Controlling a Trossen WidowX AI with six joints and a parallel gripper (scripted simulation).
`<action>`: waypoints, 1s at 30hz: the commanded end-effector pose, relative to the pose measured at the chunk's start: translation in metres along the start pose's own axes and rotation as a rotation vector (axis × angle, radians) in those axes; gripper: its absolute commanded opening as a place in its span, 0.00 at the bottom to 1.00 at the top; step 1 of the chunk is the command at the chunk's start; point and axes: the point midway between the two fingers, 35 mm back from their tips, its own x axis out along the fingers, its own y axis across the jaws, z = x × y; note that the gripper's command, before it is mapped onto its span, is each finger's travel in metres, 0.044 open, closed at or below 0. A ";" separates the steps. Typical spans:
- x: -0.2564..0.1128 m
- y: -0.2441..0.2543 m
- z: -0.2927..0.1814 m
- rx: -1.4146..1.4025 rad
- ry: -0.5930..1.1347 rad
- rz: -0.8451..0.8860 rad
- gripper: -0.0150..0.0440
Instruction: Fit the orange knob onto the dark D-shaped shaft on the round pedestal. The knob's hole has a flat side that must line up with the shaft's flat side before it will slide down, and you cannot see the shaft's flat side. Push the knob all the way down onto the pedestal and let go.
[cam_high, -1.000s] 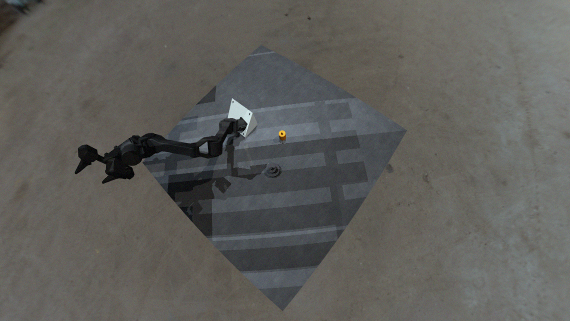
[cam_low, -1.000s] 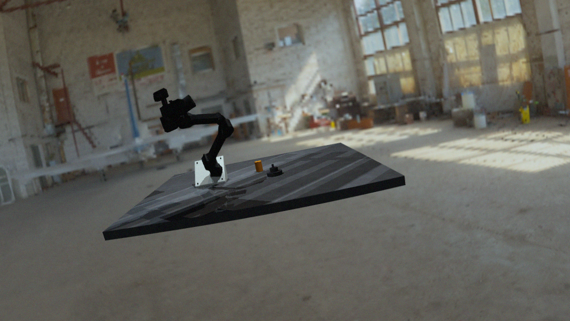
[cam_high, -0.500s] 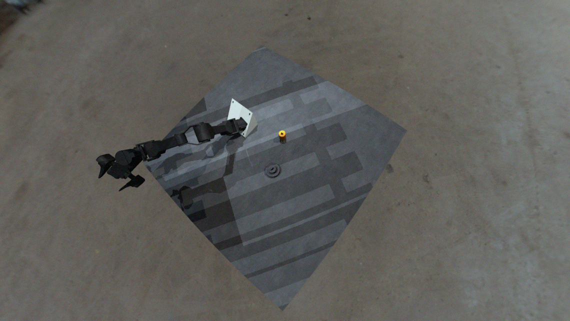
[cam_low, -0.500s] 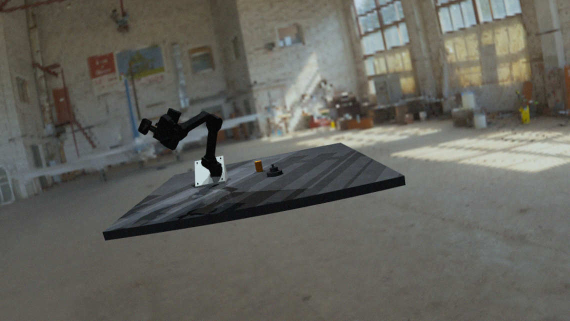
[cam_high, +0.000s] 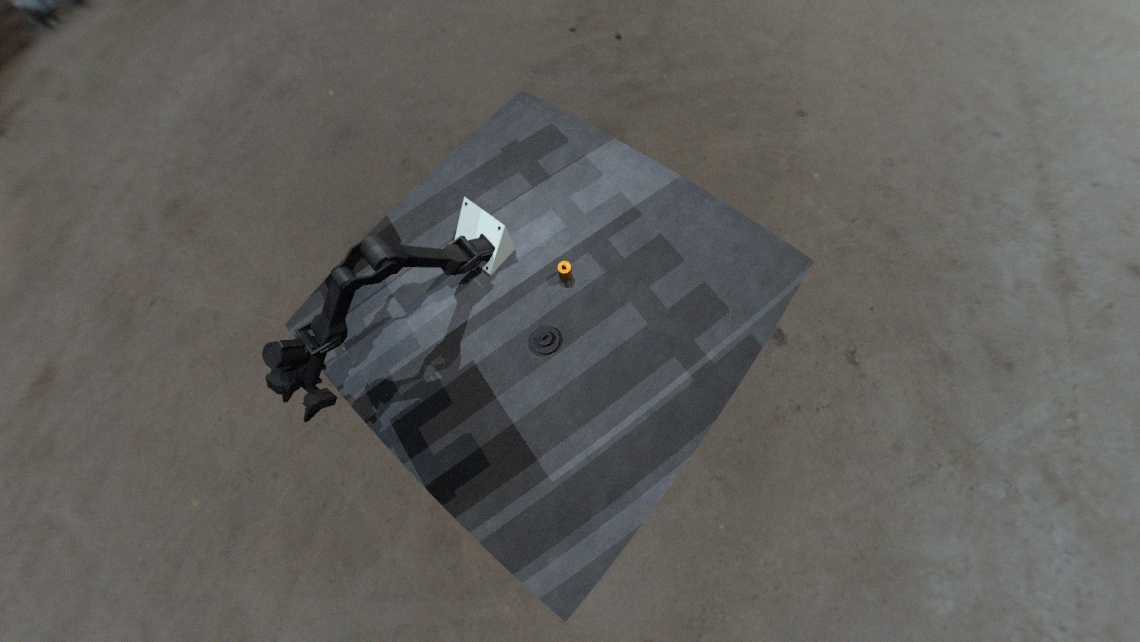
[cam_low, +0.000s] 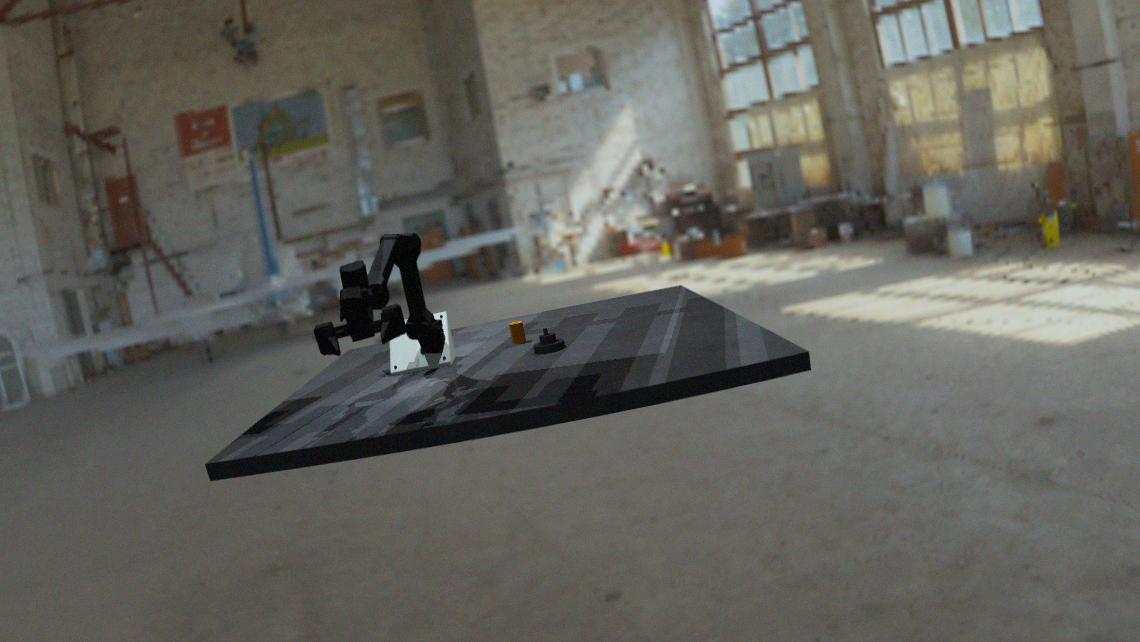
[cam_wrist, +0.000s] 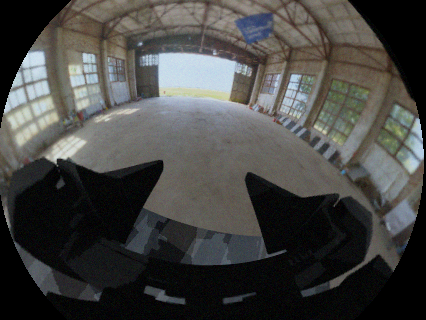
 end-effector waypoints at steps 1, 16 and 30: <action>0.017 0.039 -0.033 0.146 0.083 0.089 1.00; 0.023 0.201 -0.114 0.390 0.392 0.397 1.00; -0.072 0.394 -0.178 0.556 0.893 0.646 1.00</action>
